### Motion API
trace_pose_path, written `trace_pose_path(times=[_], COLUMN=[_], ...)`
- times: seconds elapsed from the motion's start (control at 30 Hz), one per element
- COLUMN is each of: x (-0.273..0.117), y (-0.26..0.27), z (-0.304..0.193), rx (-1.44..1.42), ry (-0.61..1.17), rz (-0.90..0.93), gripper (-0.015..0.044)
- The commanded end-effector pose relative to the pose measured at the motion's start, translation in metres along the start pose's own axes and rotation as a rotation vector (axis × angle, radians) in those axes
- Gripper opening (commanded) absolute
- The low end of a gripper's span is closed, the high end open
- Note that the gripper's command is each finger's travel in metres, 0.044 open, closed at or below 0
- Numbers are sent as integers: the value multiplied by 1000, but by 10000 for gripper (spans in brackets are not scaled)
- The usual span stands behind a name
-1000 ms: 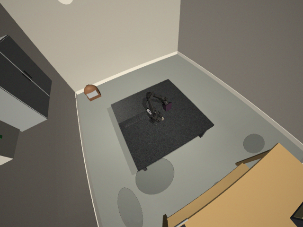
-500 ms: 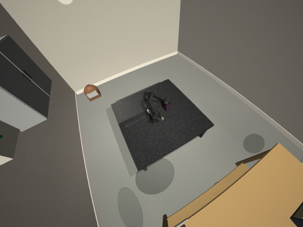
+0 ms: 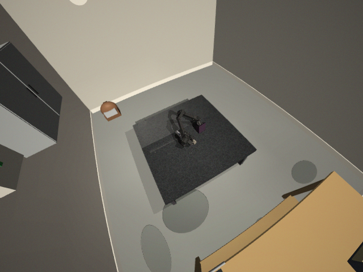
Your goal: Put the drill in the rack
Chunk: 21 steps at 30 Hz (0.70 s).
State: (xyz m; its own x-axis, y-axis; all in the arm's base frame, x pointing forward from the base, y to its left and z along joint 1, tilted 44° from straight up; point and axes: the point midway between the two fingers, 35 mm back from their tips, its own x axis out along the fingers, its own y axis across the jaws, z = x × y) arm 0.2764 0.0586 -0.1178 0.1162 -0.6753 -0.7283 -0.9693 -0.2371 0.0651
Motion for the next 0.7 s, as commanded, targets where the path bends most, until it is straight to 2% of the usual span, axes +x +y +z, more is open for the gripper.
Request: trace_pose_path(times=[0.0,0.43,0.67], x=[1,3,2], y=[1,2,0], z=[-3,-7,-5], rx=[-6,-6,1], ry=[7,7,0], rz=[-1,-1,-1], gripper=[440,440,256])
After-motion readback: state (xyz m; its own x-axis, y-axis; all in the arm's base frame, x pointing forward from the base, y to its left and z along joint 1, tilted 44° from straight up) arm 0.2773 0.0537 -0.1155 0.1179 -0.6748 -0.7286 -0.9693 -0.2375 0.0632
